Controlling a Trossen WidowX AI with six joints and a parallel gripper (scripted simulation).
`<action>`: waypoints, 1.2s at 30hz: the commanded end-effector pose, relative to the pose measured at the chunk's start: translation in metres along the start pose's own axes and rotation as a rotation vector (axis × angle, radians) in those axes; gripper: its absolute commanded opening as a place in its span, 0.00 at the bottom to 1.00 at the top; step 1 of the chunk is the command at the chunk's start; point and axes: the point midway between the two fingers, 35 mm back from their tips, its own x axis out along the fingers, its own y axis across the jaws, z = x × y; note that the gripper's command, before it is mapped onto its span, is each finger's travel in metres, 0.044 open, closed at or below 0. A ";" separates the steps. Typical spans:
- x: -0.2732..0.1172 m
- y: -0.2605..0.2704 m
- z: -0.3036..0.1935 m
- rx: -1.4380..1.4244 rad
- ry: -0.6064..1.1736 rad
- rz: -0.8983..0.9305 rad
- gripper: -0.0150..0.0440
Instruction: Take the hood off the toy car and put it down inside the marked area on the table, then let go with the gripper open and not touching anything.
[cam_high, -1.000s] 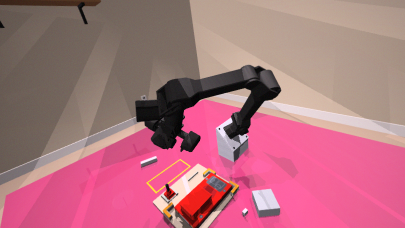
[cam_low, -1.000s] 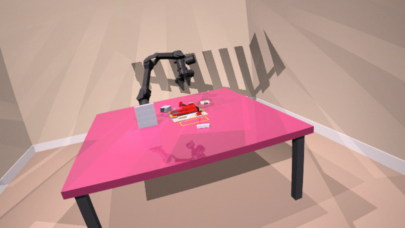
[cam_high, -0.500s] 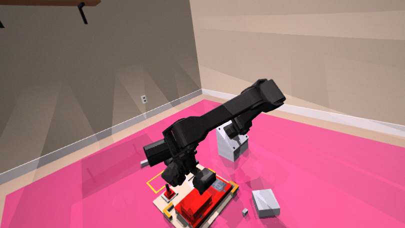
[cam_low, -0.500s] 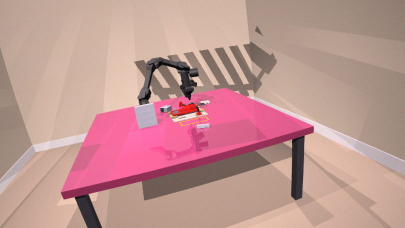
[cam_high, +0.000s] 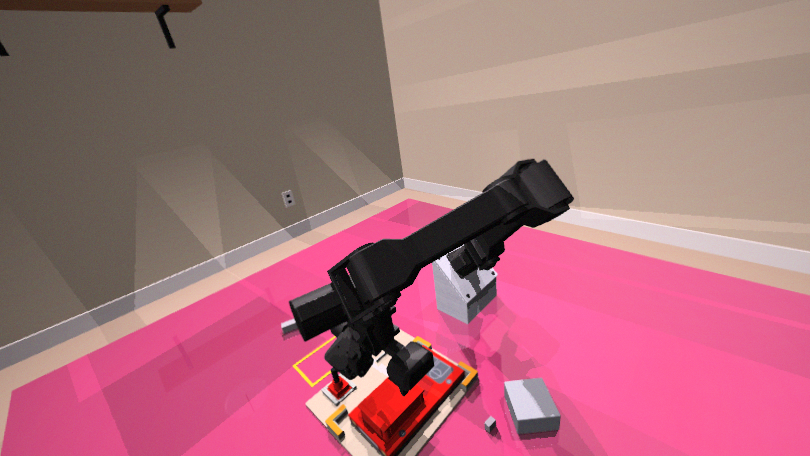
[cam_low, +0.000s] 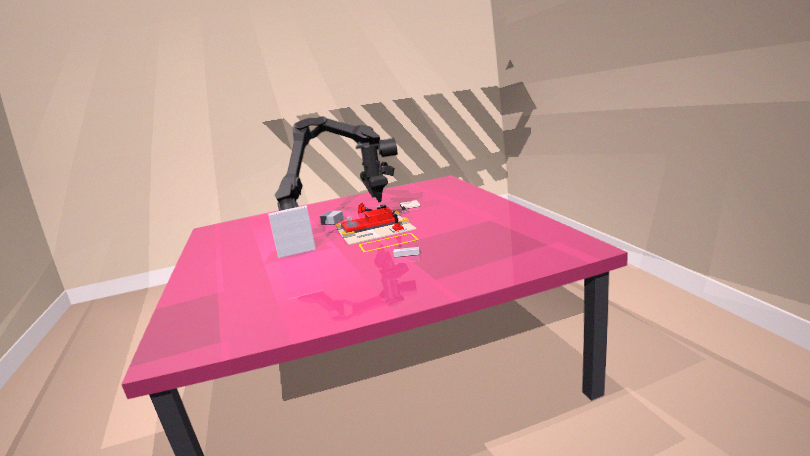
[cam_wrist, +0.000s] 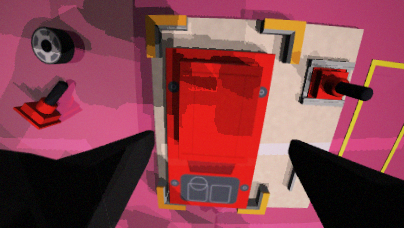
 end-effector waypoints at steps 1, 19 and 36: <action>0.004 0.000 -0.001 0.005 0.001 0.004 1.00; 0.020 0.000 0.000 0.005 0.000 0.004 1.00; 0.036 0.001 -0.001 0.005 0.000 0.006 1.00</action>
